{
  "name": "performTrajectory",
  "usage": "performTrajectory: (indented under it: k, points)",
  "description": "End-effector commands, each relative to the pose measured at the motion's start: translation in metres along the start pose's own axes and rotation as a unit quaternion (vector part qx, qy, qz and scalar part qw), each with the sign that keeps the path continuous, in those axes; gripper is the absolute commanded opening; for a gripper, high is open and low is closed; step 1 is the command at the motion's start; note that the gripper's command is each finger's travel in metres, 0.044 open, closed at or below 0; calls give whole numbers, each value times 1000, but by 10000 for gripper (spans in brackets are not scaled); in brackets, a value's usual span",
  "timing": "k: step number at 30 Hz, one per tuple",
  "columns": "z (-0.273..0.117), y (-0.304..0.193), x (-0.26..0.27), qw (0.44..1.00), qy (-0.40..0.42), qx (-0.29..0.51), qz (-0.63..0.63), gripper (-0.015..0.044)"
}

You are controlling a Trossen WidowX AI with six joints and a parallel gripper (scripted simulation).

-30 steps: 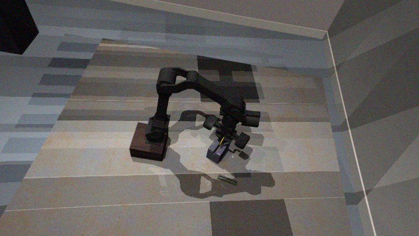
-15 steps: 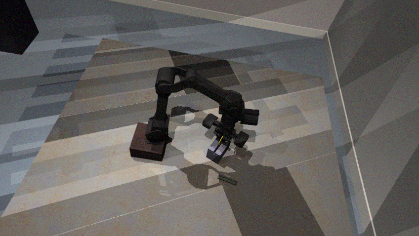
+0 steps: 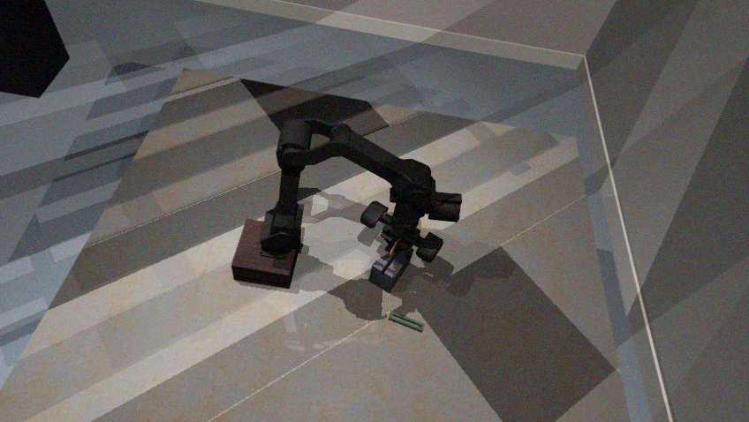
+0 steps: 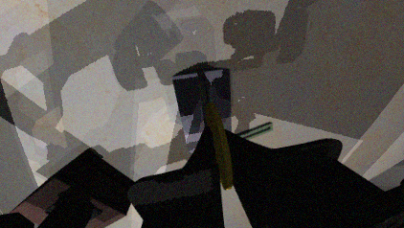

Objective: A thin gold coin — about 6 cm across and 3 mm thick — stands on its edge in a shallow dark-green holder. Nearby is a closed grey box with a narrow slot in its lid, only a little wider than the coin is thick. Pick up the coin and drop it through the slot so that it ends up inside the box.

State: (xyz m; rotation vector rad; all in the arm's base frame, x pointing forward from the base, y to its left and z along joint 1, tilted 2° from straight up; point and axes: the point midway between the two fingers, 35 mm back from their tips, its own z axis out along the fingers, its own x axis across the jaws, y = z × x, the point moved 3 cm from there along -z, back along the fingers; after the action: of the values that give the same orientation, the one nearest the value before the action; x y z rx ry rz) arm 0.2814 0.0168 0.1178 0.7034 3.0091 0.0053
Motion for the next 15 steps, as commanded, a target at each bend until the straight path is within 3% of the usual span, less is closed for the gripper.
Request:
performTrajectory:
  k: [1,15]
  points:
    - [0,0,0,1000,0,0,1,0]
    - [4,-1,-1,1000,0,0,0,0]
